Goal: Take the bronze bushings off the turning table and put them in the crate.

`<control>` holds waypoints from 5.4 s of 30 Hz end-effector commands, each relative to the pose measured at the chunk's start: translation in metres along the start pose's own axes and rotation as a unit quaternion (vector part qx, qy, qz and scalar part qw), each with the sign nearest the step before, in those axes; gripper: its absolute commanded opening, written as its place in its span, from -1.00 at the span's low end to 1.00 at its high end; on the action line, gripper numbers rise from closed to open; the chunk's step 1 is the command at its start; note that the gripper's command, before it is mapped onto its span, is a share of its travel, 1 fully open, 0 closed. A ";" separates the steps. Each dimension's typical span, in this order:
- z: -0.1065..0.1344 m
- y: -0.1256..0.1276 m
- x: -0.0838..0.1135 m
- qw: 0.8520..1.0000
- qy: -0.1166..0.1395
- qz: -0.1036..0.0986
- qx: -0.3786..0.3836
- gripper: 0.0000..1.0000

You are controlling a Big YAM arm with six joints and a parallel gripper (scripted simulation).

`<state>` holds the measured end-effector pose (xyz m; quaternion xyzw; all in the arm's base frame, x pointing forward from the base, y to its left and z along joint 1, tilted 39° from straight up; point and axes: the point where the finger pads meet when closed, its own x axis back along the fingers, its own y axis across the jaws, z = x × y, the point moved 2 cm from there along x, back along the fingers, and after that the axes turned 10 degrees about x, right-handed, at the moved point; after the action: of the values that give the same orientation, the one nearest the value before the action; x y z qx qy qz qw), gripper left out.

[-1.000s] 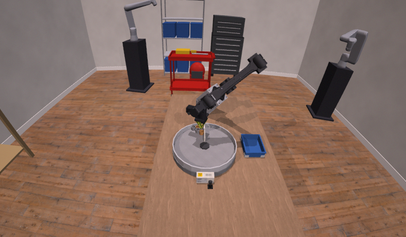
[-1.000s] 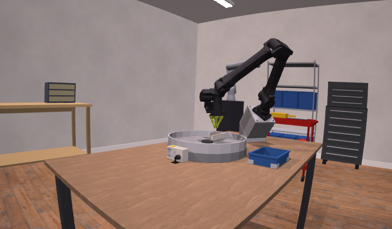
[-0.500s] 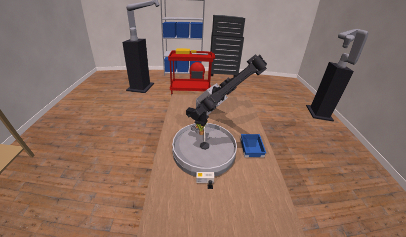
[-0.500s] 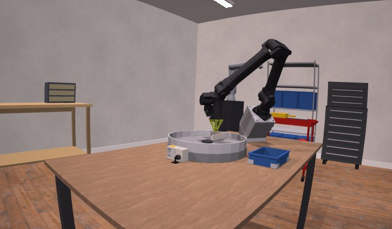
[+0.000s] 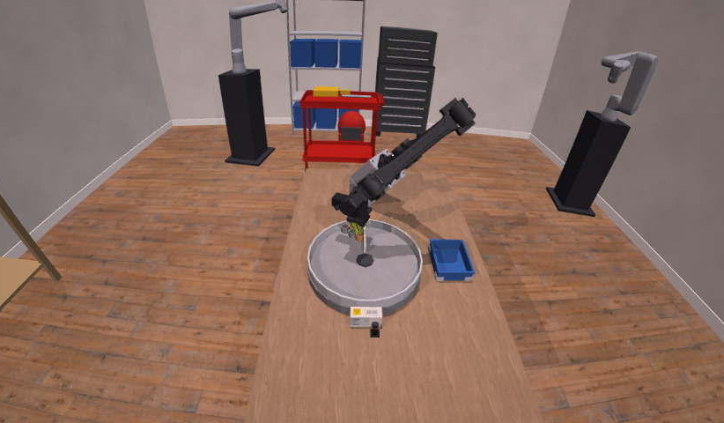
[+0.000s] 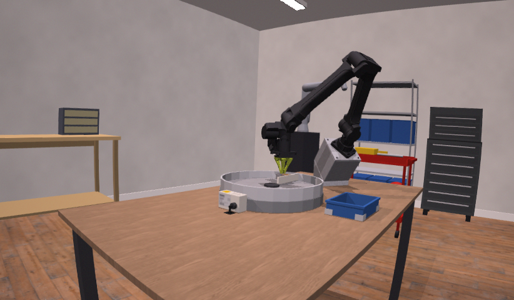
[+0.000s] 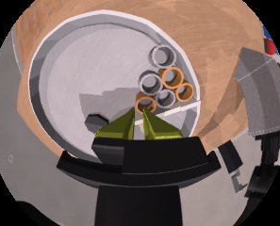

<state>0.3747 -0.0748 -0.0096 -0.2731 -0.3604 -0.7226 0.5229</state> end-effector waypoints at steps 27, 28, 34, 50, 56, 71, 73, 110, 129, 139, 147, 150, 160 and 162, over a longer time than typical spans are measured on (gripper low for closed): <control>-0.004 0.017 0.019 1.000 -0.010 -0.024 0.001 -0.75; -0.004 0.018 0.020 1.000 -0.010 -0.024 0.002 -0.75; -0.005 0.020 0.020 1.000 -0.011 -0.027 0.004 -0.75; -0.005 0.020 0.020 1.000 -0.011 -0.027 0.004 -0.75; -0.005 0.020 0.020 1.000 -0.011 -0.027 0.004 -0.75; -0.005 0.023 0.022 1.000 -0.011 -0.028 0.006 -0.75; -0.005 0.023 0.022 1.000 -0.011 -0.028 0.006 -0.75; -0.004 0.021 0.021 1.000 -0.011 -0.026 0.004 -0.75; 0.000 0.011 0.000 1.000 -0.006 -0.014 0.004 -0.75; 0.000 0.011 0.000 1.000 -0.006 -0.014 0.004 -0.75; 0.000 0.011 0.000 1.000 -0.006 -0.014 0.004 -0.75; 0.000 0.011 0.000 1.000 -0.006 -0.014 0.004 -0.75; 0.002 0.006 -0.005 1.000 -0.005 -0.010 0.003 -0.75; 0.004 0.004 -0.008 1.000 -0.004 -0.007 0.004 -0.75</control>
<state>0.3789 -0.0716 -0.0150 -0.2727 -0.3614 -0.7247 0.5194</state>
